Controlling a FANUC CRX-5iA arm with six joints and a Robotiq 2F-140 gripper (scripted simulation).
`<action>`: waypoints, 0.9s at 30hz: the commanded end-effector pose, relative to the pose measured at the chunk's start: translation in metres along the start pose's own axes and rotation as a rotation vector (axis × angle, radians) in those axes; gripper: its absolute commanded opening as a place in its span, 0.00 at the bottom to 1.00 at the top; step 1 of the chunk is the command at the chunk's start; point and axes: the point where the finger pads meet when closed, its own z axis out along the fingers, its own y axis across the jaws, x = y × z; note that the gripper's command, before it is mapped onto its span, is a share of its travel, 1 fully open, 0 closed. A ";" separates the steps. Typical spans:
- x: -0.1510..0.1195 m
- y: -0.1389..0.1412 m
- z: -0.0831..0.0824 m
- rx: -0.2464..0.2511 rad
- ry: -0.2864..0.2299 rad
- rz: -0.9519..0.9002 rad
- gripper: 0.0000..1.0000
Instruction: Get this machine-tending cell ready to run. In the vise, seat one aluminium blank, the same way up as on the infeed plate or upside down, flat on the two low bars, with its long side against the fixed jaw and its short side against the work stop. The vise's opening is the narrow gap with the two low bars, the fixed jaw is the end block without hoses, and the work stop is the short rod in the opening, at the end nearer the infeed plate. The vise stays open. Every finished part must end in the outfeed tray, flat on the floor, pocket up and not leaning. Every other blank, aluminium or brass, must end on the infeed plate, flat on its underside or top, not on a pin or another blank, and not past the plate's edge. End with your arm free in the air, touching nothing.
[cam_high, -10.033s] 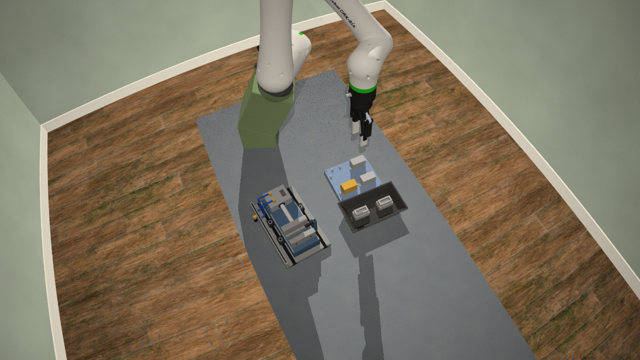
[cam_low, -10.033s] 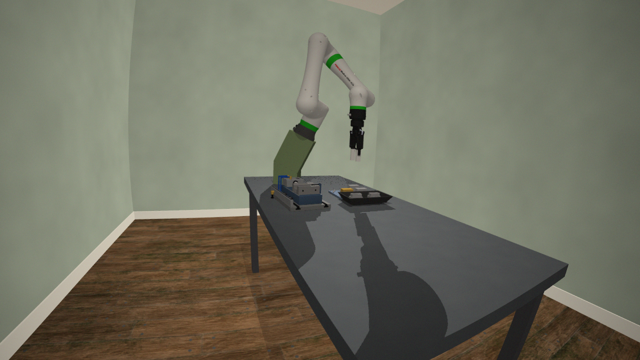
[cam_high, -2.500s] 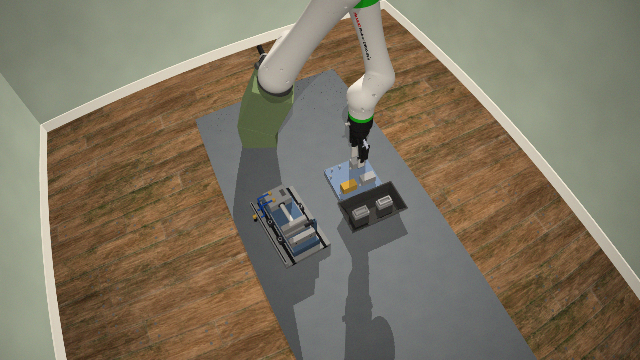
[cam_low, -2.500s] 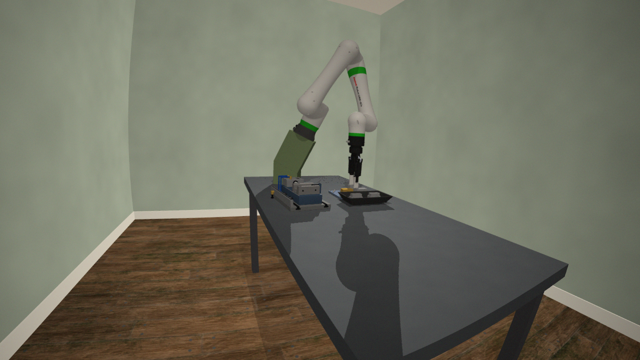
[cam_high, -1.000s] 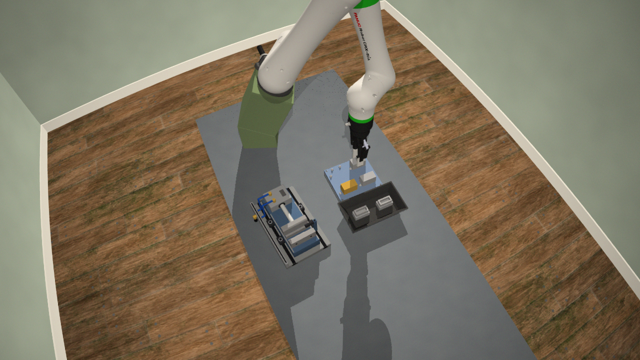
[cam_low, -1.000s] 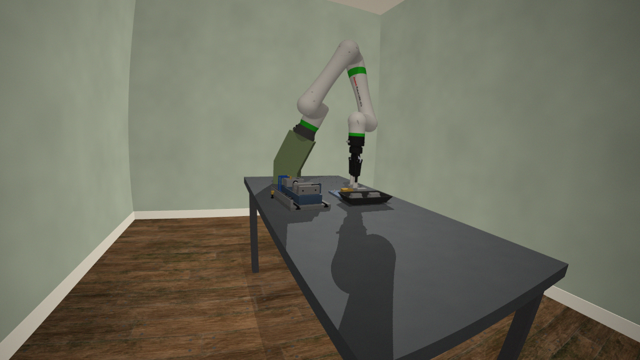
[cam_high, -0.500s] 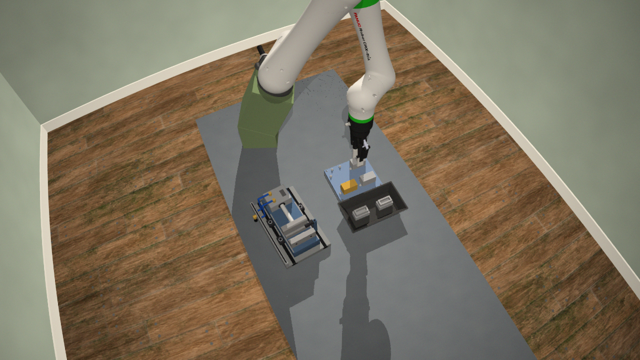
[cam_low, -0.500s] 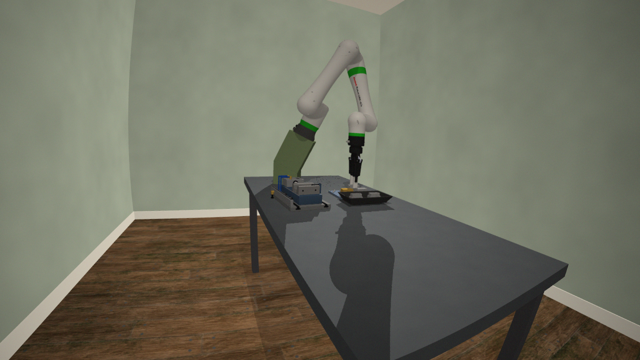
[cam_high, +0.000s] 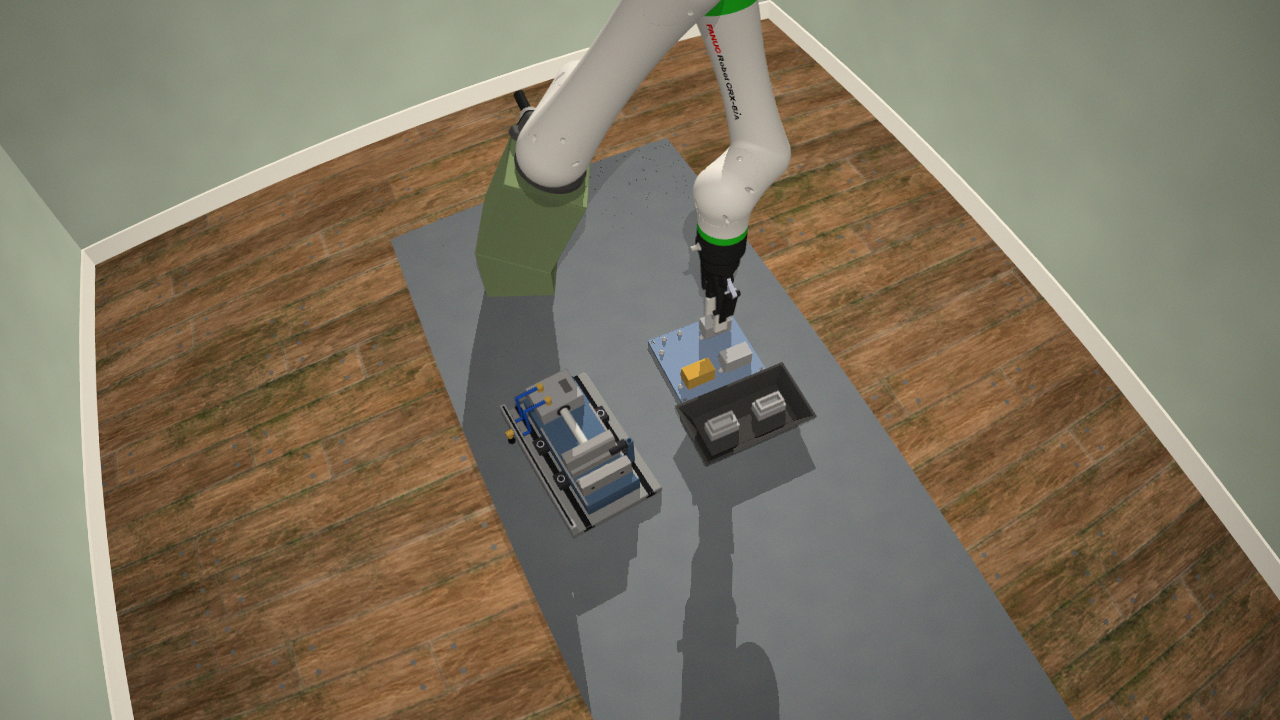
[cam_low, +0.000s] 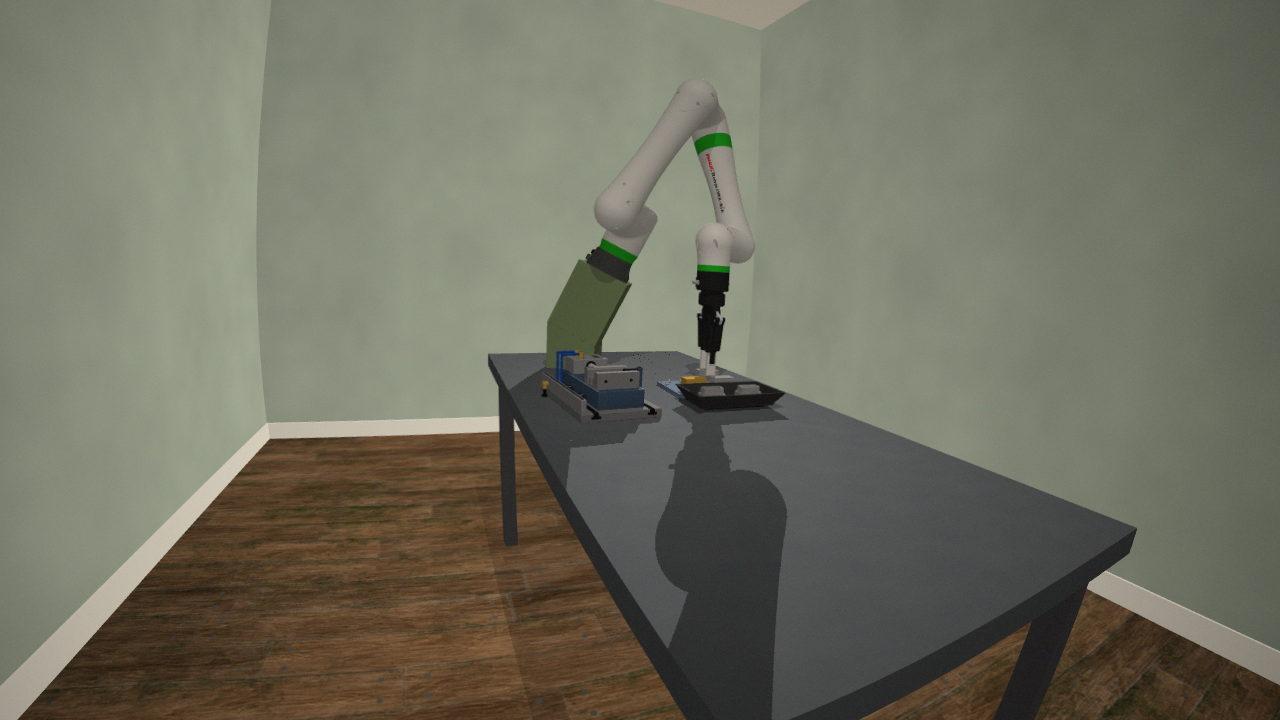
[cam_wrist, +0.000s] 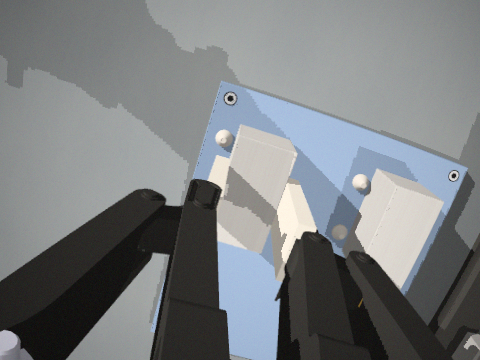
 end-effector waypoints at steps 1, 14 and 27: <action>0.000 0.000 -0.006 0.000 0.000 0.000 0.00; 0.000 0.000 -0.047 0.000 0.000 0.000 0.00; 0.000 0.000 -0.097 0.000 0.000 0.000 0.00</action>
